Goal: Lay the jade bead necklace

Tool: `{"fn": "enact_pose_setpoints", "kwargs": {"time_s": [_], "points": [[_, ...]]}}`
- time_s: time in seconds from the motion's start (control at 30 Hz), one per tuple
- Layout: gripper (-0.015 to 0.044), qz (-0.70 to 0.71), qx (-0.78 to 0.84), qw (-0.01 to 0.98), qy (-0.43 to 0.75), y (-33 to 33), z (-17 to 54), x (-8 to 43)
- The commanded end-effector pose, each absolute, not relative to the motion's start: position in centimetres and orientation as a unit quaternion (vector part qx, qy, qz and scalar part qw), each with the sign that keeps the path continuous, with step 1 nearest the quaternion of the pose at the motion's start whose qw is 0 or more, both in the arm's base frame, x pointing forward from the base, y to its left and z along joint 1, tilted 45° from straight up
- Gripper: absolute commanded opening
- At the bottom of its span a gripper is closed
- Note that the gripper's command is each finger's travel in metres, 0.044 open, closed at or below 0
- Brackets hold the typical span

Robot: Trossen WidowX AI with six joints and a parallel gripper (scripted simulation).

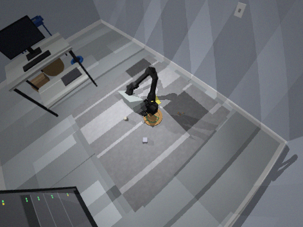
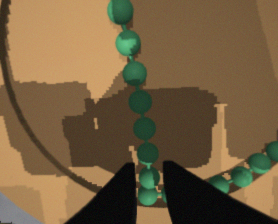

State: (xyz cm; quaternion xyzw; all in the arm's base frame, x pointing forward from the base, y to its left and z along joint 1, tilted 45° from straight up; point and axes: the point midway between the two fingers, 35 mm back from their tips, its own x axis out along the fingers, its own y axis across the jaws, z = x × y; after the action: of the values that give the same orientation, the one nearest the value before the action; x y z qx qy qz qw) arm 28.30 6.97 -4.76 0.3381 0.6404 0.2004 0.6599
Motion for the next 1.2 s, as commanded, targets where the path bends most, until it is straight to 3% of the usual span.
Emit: {"fn": "enact_pose_setpoints", "kwargs": {"time_s": [0.0, 1.17], "points": [[0.0000, 0.200, 0.338, 0.660, 0.640, 7.0, -4.7, 28.3], [0.0000, 0.199, 0.342, 0.656, 0.642, 7.6, -3.4, 27.3]]}}
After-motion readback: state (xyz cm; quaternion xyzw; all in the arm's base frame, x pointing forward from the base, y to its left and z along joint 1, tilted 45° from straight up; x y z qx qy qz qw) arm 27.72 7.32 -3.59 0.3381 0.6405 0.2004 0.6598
